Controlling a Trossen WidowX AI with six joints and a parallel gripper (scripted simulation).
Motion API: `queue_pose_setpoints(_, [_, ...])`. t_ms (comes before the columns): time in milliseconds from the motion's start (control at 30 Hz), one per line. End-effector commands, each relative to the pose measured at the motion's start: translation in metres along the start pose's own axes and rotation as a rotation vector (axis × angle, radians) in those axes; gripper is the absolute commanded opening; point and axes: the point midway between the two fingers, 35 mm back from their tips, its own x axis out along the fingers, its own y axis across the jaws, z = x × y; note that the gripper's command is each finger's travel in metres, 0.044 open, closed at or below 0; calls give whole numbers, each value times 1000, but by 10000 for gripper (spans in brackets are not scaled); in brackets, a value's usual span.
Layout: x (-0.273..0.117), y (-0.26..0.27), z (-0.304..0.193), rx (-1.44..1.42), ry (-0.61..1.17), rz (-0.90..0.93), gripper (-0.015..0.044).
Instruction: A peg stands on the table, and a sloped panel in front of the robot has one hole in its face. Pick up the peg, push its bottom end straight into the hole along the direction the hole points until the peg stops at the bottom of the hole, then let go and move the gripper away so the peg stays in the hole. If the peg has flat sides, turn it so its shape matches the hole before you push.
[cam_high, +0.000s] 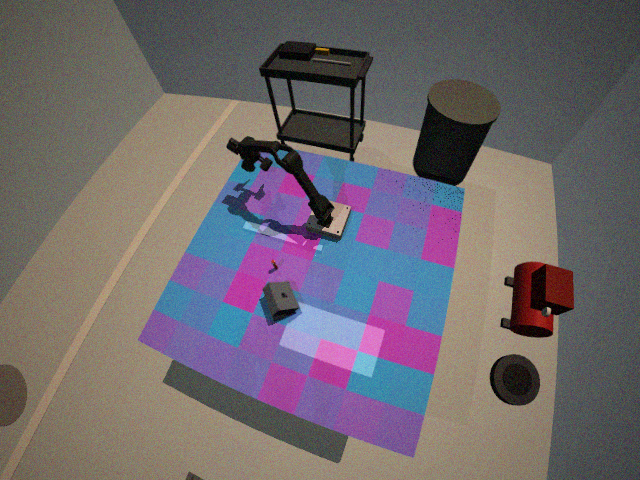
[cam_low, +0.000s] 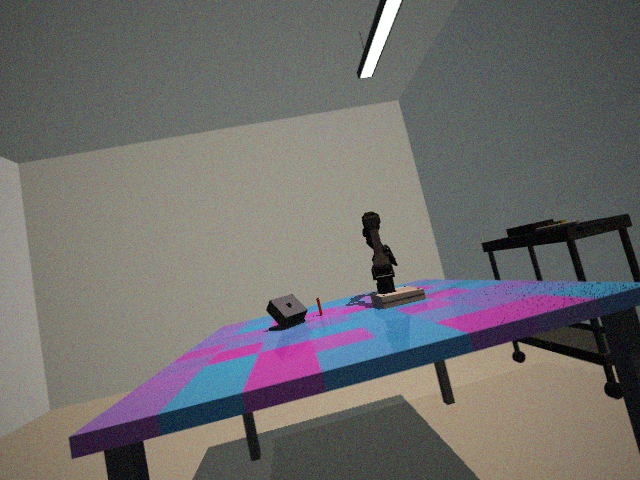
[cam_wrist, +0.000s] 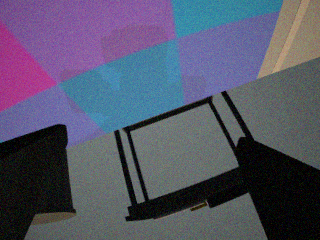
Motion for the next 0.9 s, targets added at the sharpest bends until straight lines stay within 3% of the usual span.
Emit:
queue_pose_setpoints(0, [-15, 2, 14, -36, -35, -20, 440])
queue_pose_setpoints(867, [-106, 51, 141, -422, -283, -114, 440])
